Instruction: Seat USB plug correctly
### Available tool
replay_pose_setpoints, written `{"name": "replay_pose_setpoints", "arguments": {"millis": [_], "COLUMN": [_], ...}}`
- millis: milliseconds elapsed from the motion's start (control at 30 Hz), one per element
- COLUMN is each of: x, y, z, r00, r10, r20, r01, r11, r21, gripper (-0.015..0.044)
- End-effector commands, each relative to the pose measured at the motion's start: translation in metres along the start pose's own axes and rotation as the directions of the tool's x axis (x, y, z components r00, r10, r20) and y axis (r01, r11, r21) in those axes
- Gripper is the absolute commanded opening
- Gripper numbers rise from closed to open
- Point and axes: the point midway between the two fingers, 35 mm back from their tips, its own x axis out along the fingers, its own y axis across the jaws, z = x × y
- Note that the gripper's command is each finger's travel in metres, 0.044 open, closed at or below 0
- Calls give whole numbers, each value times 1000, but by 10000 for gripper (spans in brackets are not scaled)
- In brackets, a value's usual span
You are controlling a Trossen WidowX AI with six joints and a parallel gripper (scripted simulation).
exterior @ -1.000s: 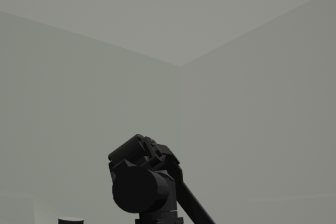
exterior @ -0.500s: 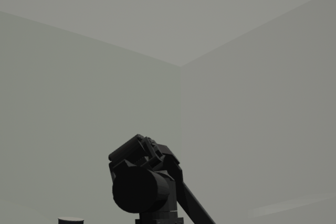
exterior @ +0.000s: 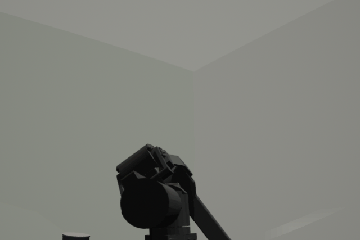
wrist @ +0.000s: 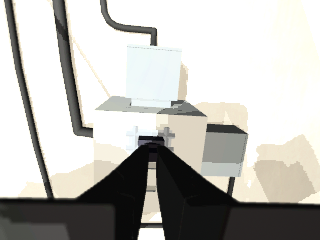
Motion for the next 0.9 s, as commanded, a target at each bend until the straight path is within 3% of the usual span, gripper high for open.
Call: {"name": "replay_pose_setpoints", "arguments": {"millis": [0,267,400,867], "x": [2,2,0,0], "y": [0,0,0,0], "z": [-2,-2,0,0], "r00": [1000,1000,1000,1000], "r10": [1,1,-1,-1], "r20": [-5,-5,0,0], "r01": [-1,-1,1,1], "r11": [1000,1000,1000,1000], "r21": [1,1,0,0], "gripper": [0,0,95,95]}}
